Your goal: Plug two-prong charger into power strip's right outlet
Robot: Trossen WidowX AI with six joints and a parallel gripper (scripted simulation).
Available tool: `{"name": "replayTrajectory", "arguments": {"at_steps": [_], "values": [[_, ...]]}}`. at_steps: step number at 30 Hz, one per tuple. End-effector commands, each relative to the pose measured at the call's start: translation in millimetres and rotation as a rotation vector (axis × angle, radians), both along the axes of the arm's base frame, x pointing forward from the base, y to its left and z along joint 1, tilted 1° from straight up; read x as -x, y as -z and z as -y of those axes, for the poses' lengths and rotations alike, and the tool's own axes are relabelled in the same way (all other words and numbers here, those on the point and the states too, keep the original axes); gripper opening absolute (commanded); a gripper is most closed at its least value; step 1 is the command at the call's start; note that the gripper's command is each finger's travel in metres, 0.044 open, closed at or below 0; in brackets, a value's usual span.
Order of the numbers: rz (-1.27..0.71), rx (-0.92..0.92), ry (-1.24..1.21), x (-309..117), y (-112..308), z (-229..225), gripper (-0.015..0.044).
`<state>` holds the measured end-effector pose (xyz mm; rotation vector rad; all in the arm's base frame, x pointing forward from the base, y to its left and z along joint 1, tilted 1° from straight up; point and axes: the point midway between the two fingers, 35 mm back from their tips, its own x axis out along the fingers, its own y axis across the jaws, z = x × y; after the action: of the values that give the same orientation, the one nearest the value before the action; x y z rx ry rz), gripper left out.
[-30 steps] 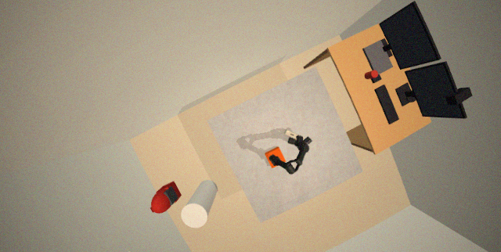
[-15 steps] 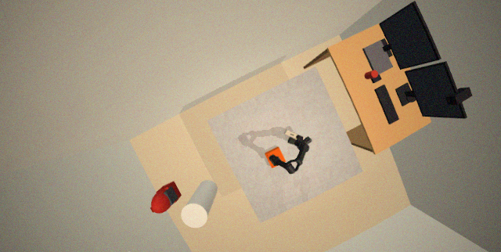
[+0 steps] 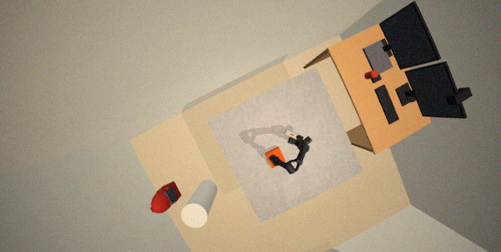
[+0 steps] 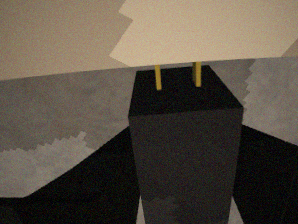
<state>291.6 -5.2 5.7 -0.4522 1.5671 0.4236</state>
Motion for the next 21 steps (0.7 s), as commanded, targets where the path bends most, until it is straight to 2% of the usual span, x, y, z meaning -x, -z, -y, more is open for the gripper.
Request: {"name": "replayTrajectory", "arguments": {"at_steps": [1,21], "values": [[0.009,0.002,0.005,-3.2,-1.8,0.4,0.0],[0.01,0.002,0.005,-5.9,-1.6,-1.5,0.0]]}}
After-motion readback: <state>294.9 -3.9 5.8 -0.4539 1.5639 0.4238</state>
